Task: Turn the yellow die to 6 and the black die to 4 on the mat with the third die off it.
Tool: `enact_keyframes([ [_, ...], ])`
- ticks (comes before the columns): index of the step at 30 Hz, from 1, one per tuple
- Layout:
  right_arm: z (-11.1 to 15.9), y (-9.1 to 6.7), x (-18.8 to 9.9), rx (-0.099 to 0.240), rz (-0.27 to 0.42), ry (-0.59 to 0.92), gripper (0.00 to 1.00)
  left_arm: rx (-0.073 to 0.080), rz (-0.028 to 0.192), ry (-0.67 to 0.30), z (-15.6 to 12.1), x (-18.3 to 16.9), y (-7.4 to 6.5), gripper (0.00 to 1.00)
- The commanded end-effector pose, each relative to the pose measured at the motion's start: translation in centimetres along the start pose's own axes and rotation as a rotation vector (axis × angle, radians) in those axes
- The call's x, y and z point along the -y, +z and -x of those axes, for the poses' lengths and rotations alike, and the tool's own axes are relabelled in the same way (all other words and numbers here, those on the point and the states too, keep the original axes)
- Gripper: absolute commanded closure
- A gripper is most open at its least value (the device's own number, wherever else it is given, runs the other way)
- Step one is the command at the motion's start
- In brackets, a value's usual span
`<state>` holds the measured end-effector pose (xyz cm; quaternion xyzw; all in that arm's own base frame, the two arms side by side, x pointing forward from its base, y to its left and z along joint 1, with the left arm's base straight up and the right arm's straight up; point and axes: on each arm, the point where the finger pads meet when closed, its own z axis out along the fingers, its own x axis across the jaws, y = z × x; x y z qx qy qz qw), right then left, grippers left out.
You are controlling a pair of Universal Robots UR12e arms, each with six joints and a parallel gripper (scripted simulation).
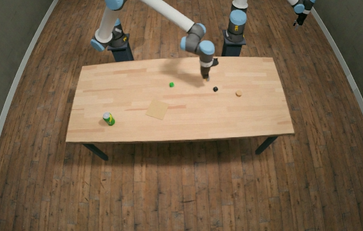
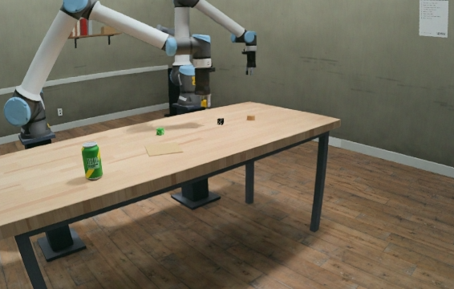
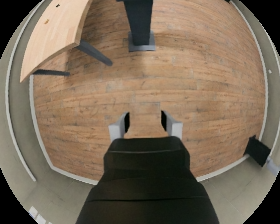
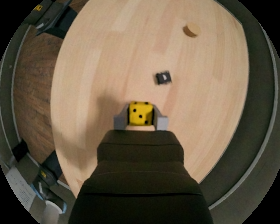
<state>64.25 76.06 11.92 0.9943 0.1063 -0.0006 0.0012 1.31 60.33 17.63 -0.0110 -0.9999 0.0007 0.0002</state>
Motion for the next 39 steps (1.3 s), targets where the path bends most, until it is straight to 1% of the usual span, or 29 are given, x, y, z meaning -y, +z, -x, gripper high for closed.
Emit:
enact_keyframes([
  [1,-1.5,-0.2,-2.5,-0.001,-0.002,-0.017,0.43,0.0,0.002,0.0,0.0,-0.1,-0.1,0.0],
  [3,-2.1,-0.2,-3.8,-0.002,-0.002,-0.025,0.43,0.0,0.002,0.0,0.0,-0.1,-0.1,0.0],
  [4,-2.8,-0.2,-5.2,-0.002,-0.002,-0.033,0.43,0.0,0.002,0.0,0.0,-0.1,-0.1,0.0],
  [5,-3.2,-0.2,-6.0,-0.002,-0.002,-0.037,0.43,0.0,0.002,0.0,0.0,-0.1,-0.1,0.0],
  [6,-3.3,-0.2,-6.3,-0.002,-0.002,-0.039,0.43,0.0,0.002,0.0,0.0,-0.1,-0.1,0.0],
  [7,-4.0,-0.2,-7.8,-0.002,-0.002,-0.048,0.43,0.0,0.002,0.0,0.0,-0.1,-0.1,0.0],
  [9,-4.5,-0.3,-8.8,-0.002,-0.002,-0.054,0.43,0.0,0.002,0.0,0.0,-0.1,-0.1,0.0],
  [10,-5.1,-0.3,-10.5,-0.002,-0.002,-0.063,0.43,0.0,0.002,0.0,0.0,-0.1,-0.1,0.0],
  [11,-5.4,-0.3,-11.2,-0.002,-0.002,-0.067,0.43,0.0,0.002,0.0,0.0,-0.1,-0.1,0.0],
  [14,-5.6,-0.3,-11.5,-0.002,-0.002,-0.068,0.43,0.0,0.002,0.0,0.0,-0.1,-0.1,0.0],
  [15,-6.5,-0.3,-14.0,-0.002,-0.002,-0.082,0.43,0.0,0.002,0.0,0.0,-0.1,-0.1,0.0],
  [16,-6.6,-0.3,-14.2,-0.002,-0.002,-0.083,0.43,0.0,0.002,0.0,0.0,-0.1,-0.1,0.0],
  [18,-7.3,-0.3,-16.4,-0.002,-0.002,-0.095,0.43,0.0,0.002,0.0,0.0,-0.1,-0.1,0.0],
  [19,-7.5,-0.3,-16.9,-0.002,-0.002,-0.098,0.43,0.0,0.002,0.0,0.0,-0.1,-0.1,0.0],
  [20,-7.9,-0.3,-18.3,-0.002,-0.002,-0.106,0.43,0.0,0.002,0.0,0.0,-0.1,-0.1,0.0],
  [22,-8.3,-0.3,-19.6,-0.002,-0.002,-0.113,0.43,0.0,0.002,0.0,0.0,-0.1,-0.1,0.0],
  [23,-8.7,-0.3,-21.1,-0.002,-0.002,-0.121,0.43,0.0,0.002,0.0,0.0,-0.1,-0.1,0.0],
  [24,-9.0,-0.3,-21.9,-0.002,-0.002,-0.126,0.43,0.0,0.002,0.0,0.0,-0.1,-0.1,0.0],
  [25,-9.0,-0.3,-22.2,-0.002,-0.002,-0.127,0.43,0.0,0.002,0.0,0.0,-0.1,-0.1,0.0],
  [26,-9.5,-0.3,-23.9,-0.002,-0.002,-0.136,0.43,0.0,0.002,0.0,0.0,-0.1,-0.1,0.0],
  [29,-10.1,-0.4,-26.7,-0.002,-0.002,-0.152,0.43,0.0,0.002,0.0,0.0,-0.1,-0.1,0.0],
  [32,-10.2,-0.4,-27.1,-0.002,-0.002,-0.153,0.43,0.0,0.002,0.0,0.0,-0.1,-0.1,0.0],
  [33,-10.6,-0.4,-29.3,-0.002,-0.002,-0.165,0.43,0.0,0.002,0.0,0.0,-0.1,-0.1,0.0],
  [35,-10.9,-0.4,-31.0,-0.002,-0.002,-0.175,0.43,0.0,0.002,0.0,0.0,-0.1,-0.1,0.0],
  [36,-10.9,-0.4,-31.3,-0.002,-0.002,-0.176,0.43,0.0,0.002,0.0,0.0,-0.1,-0.1,0.0],
  [37,-11.2,-0.4,-33.0,-0.002,-0.002,-0.185,0.43,0.0,0.002,0.0,0.0,-0.1,-0.1,0.0],
  [38,-11.2,-0.4,-33.2,-0.002,-0.002,-0.186,0.43,0.0,0.002,0.0,0.0,-0.1,-0.1,0.0],
  [39,-11.4,-0.4,-34.8,-0.002,-0.002,-0.195,0.43,0.0,0.002,0.0,0.0,-0.1,-0.1,0.0],
])
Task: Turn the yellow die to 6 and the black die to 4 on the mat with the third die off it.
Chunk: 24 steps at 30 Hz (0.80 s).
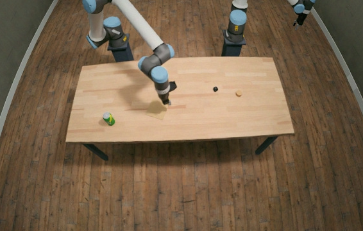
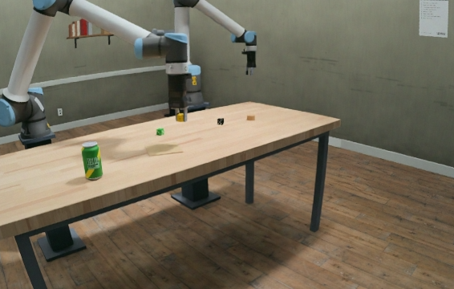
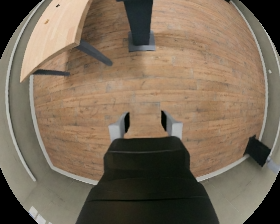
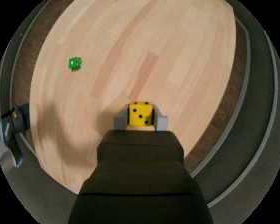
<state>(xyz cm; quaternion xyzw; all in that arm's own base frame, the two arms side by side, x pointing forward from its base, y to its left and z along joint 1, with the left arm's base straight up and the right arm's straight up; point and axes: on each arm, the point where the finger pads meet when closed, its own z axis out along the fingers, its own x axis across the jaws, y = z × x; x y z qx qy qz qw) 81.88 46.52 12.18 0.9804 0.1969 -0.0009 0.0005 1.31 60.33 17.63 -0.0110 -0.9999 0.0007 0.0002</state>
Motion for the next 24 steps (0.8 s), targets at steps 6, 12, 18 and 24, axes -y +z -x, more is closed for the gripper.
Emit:
enact_keyframes([
  [6,0.5,-0.2,-7.0,-0.002,-0.001,-0.037,0.43,0.0,0.002,0.0,0.0,-0.1,-0.1,0.0],
  [12,0.5,-0.2,-7.5,-0.002,-0.001,-0.04,0.43,0.0,0.002,0.0,0.0,-0.1,-0.1,0.0],
  [18,0.5,-0.2,-7.5,-0.002,-0.001,-0.04,0.43,0.0,0.002,0.0,0.0,-0.1,-0.1,0.0],
  [24,0.5,-0.1,-7.5,-0.002,-0.001,-0.04,0.43,0.0,0.002,0.0,0.0,-0.1,-0.1,0.0],
])
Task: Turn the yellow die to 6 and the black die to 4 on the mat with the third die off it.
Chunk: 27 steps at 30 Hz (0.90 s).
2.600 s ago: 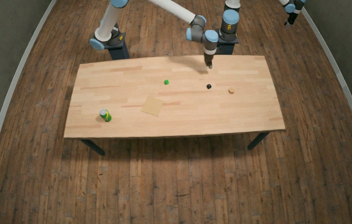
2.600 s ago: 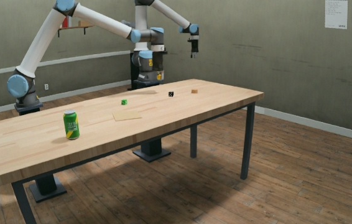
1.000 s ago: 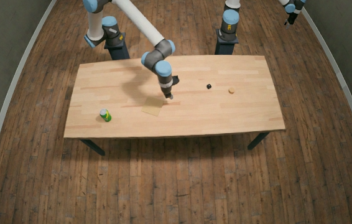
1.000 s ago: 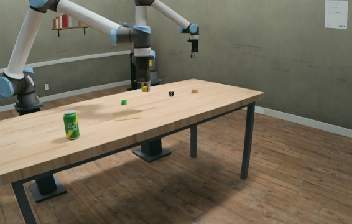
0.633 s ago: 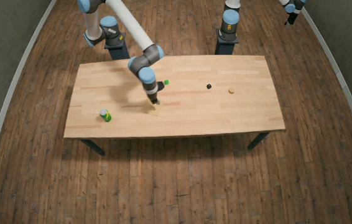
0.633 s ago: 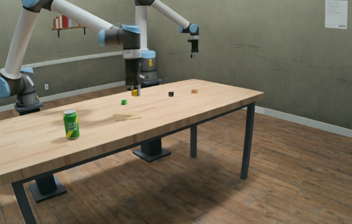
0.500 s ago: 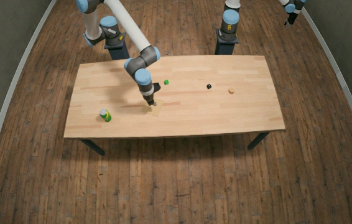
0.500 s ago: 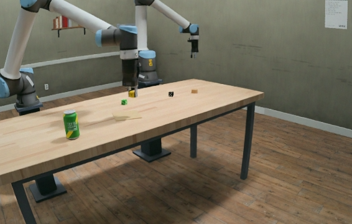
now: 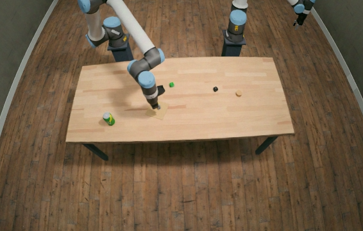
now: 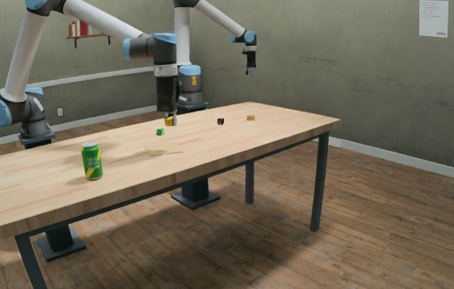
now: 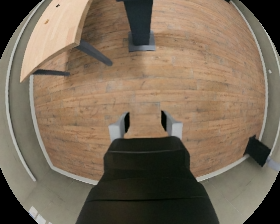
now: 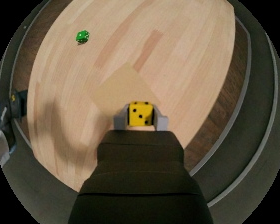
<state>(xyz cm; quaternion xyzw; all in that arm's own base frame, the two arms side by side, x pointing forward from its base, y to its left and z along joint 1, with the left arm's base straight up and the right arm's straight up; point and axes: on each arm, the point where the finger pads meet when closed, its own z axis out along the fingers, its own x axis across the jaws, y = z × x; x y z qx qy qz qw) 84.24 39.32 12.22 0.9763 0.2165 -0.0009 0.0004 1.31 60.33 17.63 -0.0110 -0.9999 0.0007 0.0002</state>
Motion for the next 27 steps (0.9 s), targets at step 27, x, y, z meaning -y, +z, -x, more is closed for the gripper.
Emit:
enact_keyframes([
  [27,-0.2,8.2,0.1,-0.002,0.0,0.0,0.43,0.0,0.002,0.0,0.0,-0.1,-0.1,0.0],
])
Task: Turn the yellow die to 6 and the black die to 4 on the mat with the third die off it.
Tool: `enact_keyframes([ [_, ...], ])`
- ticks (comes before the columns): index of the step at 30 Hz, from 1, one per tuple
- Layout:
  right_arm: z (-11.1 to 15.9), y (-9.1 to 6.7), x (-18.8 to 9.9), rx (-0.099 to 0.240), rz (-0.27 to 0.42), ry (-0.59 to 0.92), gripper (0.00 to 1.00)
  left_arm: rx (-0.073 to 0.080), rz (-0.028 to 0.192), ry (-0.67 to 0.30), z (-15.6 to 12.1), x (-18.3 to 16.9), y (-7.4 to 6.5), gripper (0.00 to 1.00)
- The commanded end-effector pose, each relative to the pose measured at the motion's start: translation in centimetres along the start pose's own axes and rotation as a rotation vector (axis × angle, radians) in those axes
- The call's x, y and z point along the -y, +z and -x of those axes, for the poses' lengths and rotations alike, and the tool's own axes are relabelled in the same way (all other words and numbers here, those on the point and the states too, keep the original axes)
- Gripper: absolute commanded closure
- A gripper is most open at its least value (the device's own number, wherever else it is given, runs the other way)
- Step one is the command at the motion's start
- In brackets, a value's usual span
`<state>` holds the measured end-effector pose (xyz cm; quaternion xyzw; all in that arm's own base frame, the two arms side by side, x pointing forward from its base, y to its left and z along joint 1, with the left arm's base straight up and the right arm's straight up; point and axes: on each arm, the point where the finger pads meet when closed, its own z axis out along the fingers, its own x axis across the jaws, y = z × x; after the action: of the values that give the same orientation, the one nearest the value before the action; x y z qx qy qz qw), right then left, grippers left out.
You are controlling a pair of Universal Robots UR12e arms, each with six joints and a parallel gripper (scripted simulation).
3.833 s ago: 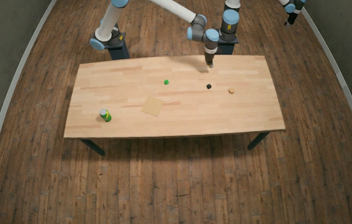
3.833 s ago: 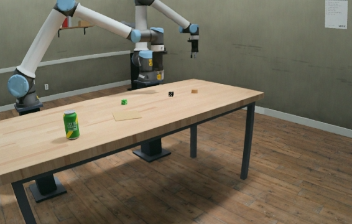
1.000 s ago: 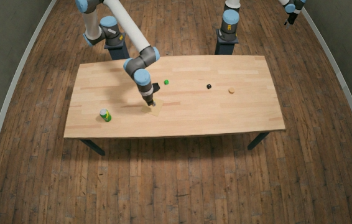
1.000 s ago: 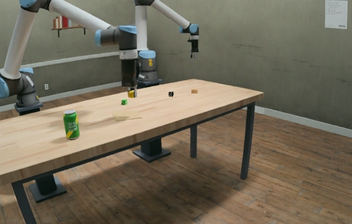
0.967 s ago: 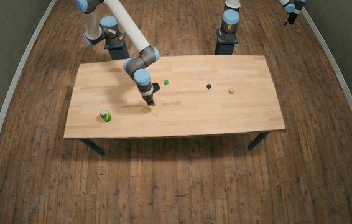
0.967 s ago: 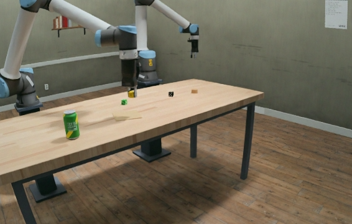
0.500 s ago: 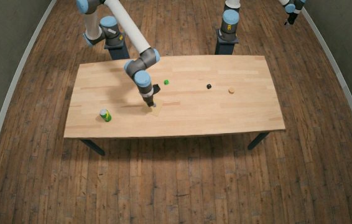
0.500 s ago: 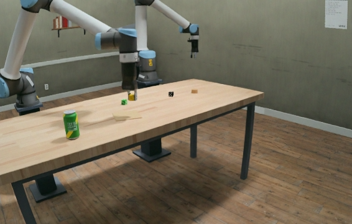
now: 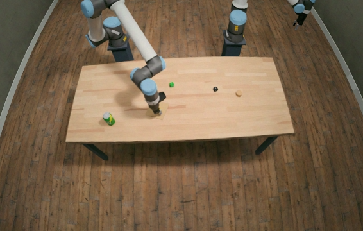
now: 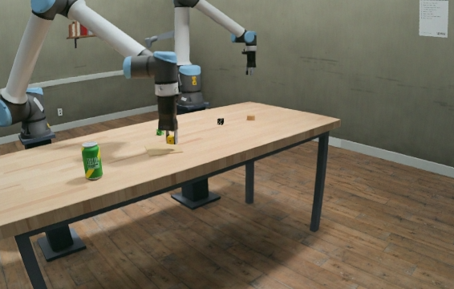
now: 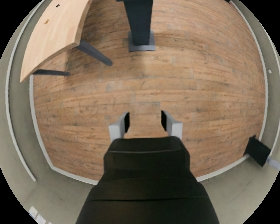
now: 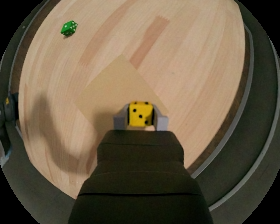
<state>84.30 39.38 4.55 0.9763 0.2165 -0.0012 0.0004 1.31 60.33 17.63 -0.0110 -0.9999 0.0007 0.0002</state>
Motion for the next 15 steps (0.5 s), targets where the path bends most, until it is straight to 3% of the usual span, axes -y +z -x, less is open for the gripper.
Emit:
enact_keyframes([
  [1,-0.12,0.8,0.02,-0.003,0.0,0.0,0.43,0.0,0.002,0.0,0.01,-0.06,-0.08,0.0],
  [6,-0.13,1.65,0.03,-0.003,0.0,0.0,0.43,0.0,0.002,0.0,0.01,-0.06,-0.08,0.0],
  [15,-0.13,1.75,0.03,-0.003,0.0,0.0,0.43,0.0,0.002,0.0,0.01,-0.06,-0.08,0.0],
])
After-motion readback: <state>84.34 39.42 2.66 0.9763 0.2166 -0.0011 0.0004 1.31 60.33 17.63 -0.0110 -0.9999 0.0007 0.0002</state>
